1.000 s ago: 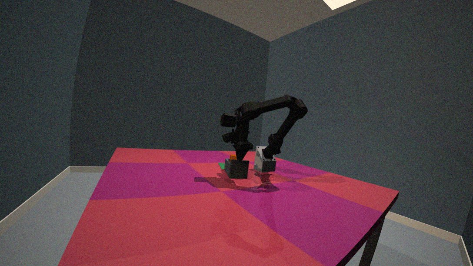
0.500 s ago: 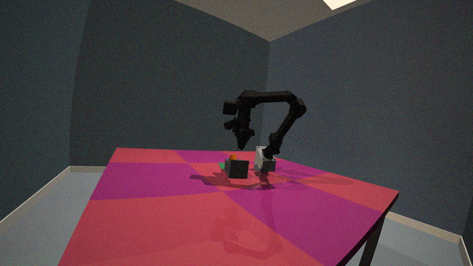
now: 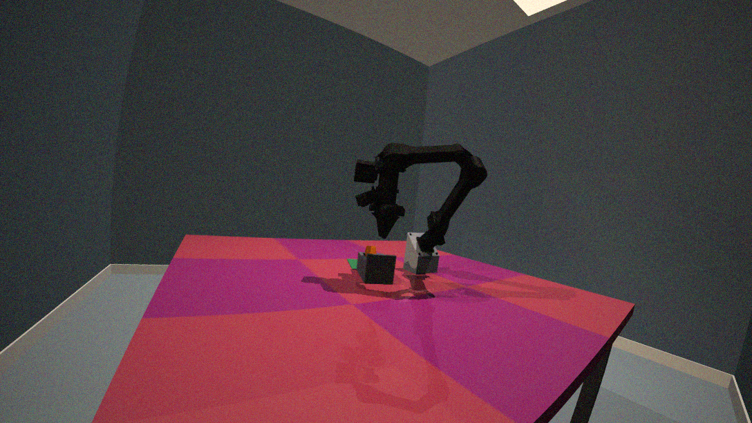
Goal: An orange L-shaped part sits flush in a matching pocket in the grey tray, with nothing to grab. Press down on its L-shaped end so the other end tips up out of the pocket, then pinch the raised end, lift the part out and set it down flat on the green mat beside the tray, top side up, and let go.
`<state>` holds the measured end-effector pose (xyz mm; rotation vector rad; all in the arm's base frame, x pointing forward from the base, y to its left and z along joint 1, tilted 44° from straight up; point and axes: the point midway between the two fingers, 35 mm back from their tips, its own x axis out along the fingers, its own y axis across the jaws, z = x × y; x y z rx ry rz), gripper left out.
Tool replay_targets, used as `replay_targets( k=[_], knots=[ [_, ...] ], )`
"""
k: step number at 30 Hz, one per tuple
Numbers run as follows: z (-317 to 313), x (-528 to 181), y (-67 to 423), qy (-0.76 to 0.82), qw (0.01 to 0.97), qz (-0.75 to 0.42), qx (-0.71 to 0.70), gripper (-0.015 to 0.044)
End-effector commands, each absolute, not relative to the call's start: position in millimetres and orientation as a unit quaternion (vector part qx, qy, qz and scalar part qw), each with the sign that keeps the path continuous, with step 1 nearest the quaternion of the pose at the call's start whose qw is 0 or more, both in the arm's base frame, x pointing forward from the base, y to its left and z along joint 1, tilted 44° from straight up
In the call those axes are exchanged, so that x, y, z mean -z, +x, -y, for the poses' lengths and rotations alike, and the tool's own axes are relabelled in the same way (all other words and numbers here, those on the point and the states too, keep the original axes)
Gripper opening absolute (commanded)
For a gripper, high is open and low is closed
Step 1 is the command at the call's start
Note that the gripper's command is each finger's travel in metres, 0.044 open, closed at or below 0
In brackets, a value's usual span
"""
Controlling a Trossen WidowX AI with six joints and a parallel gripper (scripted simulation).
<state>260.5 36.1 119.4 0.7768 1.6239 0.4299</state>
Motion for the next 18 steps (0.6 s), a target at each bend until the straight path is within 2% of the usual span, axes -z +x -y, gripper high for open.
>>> replay_targets(
  k=[1,6,10,18],
  knots=[
    [-36.1,-119.3,260.6,0.336,0.602,-0.701,-0.185,0.018],
    [-36.1,-119.3,260.6,0.336,0.602,-0.701,-0.185,0.018],
    [-30.9,-114.9,260.9,0.294,0.623,-0.687,-0.231,0.028],
    [-6.2,-94.1,259.4,0.081,0.685,-0.58,-0.434,0.028]
  ],
)
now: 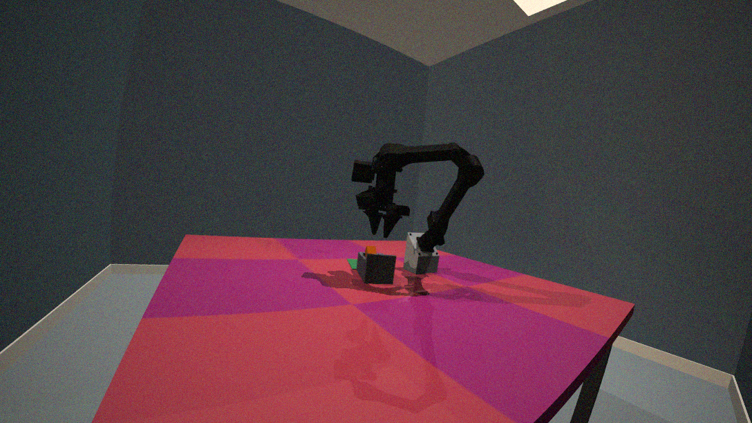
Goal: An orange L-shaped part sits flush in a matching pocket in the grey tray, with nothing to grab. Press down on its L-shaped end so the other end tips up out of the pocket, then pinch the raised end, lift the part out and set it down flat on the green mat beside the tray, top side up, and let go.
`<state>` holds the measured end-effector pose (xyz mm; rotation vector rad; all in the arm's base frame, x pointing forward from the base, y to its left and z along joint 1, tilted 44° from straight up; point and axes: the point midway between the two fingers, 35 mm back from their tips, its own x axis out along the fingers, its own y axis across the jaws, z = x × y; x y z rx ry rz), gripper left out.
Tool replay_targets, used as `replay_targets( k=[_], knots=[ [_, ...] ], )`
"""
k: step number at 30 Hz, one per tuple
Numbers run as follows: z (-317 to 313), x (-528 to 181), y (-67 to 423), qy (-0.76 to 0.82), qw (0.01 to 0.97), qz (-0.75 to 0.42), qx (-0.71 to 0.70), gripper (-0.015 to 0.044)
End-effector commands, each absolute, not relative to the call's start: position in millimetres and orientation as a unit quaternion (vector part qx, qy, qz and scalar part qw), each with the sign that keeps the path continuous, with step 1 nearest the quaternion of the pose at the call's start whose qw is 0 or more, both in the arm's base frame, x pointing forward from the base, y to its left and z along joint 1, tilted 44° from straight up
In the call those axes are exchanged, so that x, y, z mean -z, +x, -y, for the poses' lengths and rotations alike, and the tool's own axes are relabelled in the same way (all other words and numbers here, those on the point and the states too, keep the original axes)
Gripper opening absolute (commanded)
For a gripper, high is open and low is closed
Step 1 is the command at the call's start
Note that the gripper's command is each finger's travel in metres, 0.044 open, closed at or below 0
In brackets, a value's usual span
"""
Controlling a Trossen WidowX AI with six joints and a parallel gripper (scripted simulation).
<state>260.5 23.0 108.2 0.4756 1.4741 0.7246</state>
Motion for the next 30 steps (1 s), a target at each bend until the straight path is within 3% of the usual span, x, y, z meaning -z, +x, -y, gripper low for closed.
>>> replay_targets(
  k=[1,11,30],
  knots=[
    [-3.0,-91.4,259.0,0.052,0.687,-0.562,-0.458,0.028],
    [22.6,-69.1,252.4,-0.187,0.663,-0.37,-0.623,0.028],
    [20.4,-66.2,252.3,-0.191,0.662,-0.366,-0.626,0.028]
  ],
)
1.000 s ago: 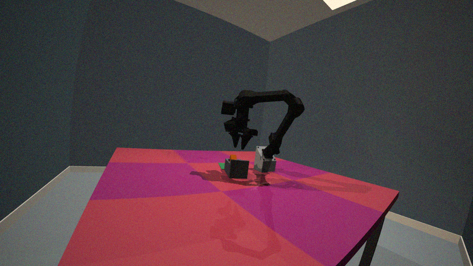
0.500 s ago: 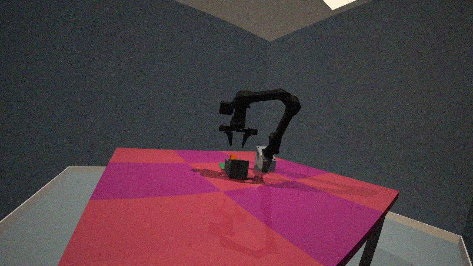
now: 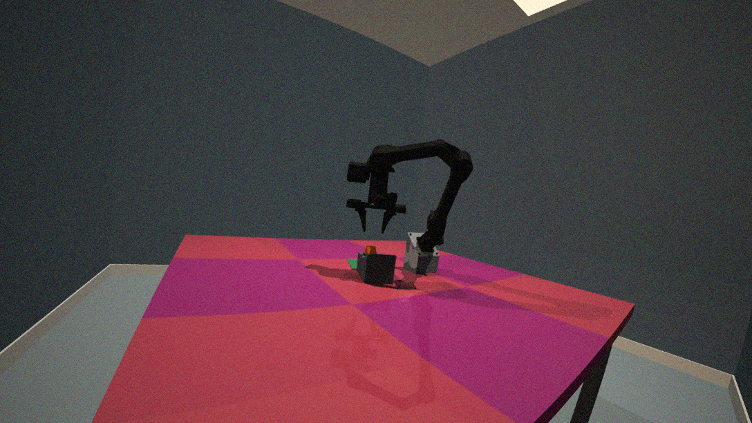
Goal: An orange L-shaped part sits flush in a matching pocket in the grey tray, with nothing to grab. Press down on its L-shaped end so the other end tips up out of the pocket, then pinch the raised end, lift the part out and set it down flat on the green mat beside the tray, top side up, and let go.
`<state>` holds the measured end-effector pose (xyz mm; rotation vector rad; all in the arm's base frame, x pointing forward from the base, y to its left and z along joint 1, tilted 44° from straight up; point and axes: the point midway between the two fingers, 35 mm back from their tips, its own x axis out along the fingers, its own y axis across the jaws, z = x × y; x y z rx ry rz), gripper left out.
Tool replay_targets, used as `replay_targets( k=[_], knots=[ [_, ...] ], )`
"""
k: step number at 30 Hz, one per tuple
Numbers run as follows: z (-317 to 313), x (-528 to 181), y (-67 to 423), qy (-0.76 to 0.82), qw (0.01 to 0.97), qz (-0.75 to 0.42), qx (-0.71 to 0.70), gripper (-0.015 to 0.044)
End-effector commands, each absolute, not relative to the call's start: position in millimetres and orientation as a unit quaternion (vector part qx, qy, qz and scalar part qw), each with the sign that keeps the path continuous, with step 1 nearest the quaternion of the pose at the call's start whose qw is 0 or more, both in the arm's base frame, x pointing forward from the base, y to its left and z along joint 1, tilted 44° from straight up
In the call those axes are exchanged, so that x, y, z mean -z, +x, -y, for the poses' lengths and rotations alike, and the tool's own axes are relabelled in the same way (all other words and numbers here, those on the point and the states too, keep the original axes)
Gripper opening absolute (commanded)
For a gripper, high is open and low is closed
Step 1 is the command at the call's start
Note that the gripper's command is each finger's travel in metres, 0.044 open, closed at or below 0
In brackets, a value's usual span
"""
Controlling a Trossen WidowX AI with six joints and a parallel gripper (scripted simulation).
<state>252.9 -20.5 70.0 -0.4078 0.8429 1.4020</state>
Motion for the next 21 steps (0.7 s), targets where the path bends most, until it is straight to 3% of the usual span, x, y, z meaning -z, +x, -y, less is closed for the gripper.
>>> replay_targets(
  k=[1,21],
  knots=[
    [18.1,-63.8,252.3,-0.191,0.662,-0.366,-0.626,0.028],
    [-10.1,-34.2,251.0,-0.191,0.662,-0.366,-0.626,0.028]
  ],
)
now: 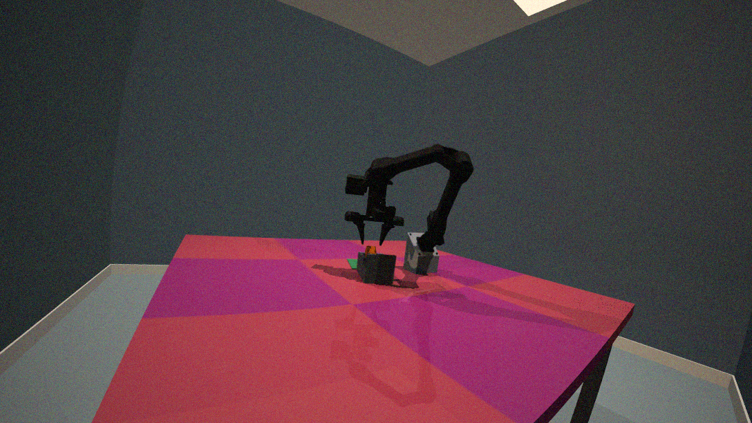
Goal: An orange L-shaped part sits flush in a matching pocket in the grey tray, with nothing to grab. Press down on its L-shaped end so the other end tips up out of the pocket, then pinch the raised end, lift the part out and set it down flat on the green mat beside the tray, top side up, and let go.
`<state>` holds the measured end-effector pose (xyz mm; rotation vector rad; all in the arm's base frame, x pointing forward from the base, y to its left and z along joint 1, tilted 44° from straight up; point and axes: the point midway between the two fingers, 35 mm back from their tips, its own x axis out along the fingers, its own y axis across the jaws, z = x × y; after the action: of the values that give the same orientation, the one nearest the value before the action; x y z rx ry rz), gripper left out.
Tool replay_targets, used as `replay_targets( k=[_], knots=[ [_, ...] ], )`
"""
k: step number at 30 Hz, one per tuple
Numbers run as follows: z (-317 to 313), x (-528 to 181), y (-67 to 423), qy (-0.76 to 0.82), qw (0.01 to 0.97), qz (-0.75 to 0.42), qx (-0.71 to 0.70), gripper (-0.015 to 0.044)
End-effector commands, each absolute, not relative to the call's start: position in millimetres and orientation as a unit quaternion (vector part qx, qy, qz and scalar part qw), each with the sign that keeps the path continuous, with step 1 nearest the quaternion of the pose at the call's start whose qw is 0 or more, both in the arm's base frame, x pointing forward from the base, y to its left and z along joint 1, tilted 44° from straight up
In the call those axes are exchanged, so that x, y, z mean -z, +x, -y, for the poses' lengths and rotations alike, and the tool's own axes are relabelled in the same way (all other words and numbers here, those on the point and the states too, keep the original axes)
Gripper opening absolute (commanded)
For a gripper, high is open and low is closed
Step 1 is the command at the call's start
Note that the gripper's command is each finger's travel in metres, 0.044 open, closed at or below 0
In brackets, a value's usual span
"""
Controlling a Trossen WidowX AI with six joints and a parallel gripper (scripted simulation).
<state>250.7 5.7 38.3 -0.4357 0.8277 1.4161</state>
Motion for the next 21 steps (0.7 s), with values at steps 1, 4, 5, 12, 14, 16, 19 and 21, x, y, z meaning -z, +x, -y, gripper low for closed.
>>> replay_targets(
  k=[1,4,5,12,14,16,19,21],
  knots=[
    [-11.2,-33.0,250.9,-0.191,0.662,-0.366,-0.626,0.028],
    [-14.6,-29.4,250.7,-0.191,0.662,-0.366,-0.626,0.028],
    [-15.7,-28.3,250.6,-0.191,0.662,-0.366,-0.626,0.028],
    [-23.7,-20.3,249.8,-0.19,0.662,-0.365,-0.626,0.028],
    [-25.9,-18.1,249.4,-0.19,0.662,-0.365,-0.626,0.028],
    [-28.2,-15.9,249.0,-0.19,0.662,-0.365,-0.626,0.028],
    [-31.4,-12.8,248.4,-0.19,0.662,-0.365,-0.626,0.028],
    [-32.2,-12.1,248.3,-0.19,0.662,-0.365,-0.626,0.028]
  ],
)
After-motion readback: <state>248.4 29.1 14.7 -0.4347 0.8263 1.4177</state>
